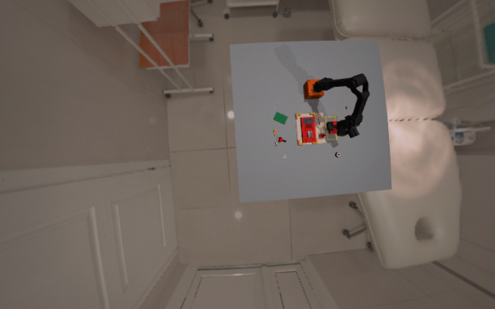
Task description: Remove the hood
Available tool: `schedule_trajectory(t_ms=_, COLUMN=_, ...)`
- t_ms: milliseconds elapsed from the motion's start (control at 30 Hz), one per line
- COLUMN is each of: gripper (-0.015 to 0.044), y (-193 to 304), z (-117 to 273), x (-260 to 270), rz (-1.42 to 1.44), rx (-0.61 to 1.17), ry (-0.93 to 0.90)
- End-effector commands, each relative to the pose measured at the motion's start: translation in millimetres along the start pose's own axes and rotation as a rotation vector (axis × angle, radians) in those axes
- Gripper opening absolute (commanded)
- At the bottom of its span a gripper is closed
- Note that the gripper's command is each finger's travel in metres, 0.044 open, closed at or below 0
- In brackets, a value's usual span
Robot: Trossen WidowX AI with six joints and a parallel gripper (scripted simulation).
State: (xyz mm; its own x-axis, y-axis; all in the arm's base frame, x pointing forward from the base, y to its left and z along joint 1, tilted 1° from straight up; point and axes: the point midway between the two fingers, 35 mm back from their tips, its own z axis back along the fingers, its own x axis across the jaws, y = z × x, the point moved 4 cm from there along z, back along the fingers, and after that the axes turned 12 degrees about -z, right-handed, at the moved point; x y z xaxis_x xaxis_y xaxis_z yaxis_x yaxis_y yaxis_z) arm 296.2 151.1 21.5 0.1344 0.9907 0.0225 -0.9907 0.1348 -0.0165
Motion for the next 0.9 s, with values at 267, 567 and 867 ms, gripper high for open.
schedule_trajectory(t_ms=267, gripper=0.0000, y=0.1, z=-6.4, x=0.2, rz=-0.005, rx=0.001, ry=-0.002)
schedule_trajectory(t_ms=567, gripper=0.0000, y=0.2, z=-10.8, x=0.2, rz=-0.005, rx=0.001, ry=-0.002)
schedule_trajectory(t_ms=867, gripper=0.0000, y=0.3, z=-15.2, x=0.1, rz=-0.005, rx=0.001, ry=-0.002)
